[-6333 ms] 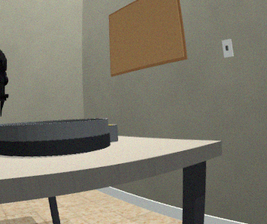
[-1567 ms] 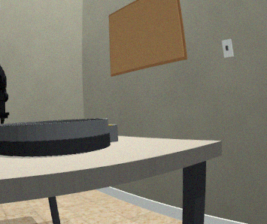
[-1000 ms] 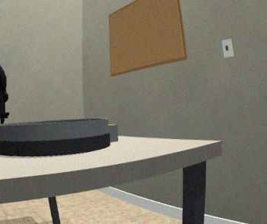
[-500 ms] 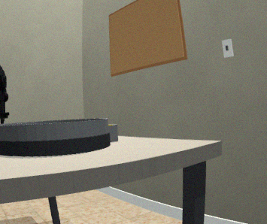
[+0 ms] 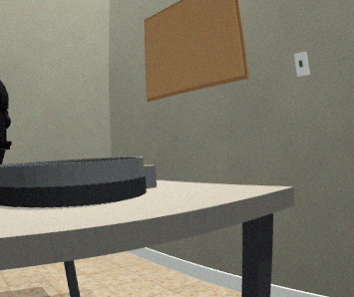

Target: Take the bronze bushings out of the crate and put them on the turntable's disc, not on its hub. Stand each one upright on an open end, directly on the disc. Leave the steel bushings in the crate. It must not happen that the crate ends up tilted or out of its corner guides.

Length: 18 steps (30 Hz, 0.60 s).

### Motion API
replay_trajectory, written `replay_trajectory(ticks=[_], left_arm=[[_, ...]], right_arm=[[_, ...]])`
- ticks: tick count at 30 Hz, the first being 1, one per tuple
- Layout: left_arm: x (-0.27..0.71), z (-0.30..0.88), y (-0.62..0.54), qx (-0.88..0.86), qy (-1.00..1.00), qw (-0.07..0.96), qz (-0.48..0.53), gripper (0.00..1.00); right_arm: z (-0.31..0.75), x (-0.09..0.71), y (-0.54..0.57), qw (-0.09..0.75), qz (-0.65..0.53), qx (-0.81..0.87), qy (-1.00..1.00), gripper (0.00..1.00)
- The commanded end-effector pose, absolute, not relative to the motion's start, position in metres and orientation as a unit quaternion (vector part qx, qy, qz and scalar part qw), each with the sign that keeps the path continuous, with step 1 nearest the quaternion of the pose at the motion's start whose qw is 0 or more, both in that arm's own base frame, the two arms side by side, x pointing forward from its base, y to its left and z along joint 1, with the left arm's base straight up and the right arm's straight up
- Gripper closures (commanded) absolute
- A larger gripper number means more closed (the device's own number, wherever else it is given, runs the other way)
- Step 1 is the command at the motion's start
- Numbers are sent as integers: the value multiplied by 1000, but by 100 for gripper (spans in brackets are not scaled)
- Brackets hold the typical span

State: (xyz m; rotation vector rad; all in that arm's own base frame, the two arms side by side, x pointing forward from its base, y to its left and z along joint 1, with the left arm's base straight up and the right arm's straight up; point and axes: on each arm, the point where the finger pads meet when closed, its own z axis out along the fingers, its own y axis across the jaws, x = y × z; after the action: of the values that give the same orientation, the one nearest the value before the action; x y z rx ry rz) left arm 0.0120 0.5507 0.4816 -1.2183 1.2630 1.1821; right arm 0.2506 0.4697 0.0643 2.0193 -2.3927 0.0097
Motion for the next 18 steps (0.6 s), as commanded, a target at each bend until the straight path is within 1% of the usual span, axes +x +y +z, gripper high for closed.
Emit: replay_trajectory(ticks=[1, 13, 18], left_arm=[[8, 501, 545, -496, 503, 503, 496, 0], [8, 501, 545, -496, 503, 503, 496, 0], [8, 501, 545, -496, 503, 503, 496, 0]], right_arm=[[113, 261, 495, -39, -16, 645, -763, 100], [170, 259, 492, -40, -17, 645, -763, 100], [171, 259, 492, -33, -14, 645, -763, 100]])
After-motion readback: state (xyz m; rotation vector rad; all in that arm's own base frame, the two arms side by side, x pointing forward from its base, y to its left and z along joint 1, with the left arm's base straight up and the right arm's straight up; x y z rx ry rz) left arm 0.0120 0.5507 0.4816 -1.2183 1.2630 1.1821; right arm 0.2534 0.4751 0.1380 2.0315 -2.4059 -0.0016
